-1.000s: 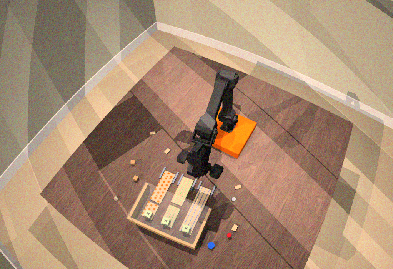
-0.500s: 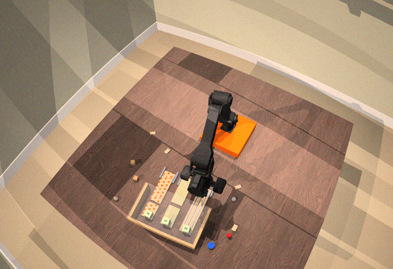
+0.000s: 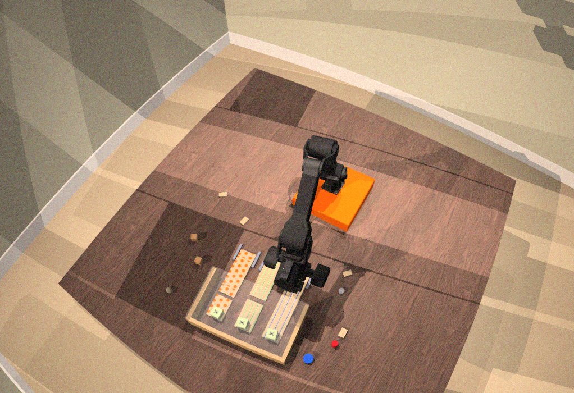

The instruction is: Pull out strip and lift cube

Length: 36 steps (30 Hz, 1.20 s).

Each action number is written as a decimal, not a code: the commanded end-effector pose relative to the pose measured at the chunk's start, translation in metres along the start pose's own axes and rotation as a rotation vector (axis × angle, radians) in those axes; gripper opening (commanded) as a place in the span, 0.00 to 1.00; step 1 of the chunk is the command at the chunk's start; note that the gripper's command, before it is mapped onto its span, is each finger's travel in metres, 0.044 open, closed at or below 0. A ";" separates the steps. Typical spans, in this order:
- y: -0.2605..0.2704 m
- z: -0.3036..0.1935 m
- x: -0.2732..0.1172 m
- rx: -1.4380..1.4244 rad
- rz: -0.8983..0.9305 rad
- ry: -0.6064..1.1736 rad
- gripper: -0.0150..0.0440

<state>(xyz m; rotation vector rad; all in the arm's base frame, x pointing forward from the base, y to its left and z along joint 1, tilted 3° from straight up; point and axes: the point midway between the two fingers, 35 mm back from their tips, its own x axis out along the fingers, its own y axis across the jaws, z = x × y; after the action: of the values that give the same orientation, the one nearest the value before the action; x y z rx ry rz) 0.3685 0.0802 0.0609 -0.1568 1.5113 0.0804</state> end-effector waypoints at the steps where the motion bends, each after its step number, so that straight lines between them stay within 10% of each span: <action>1: 0.001 -0.002 0.010 0.004 0.003 0.010 0.25; 36: 0.002 -0.005 0.048 0.004 0.003 0.010 0.25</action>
<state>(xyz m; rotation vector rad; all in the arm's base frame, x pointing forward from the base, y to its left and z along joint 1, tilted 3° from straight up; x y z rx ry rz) 0.3672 0.0790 0.0138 -0.1571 1.5191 0.0785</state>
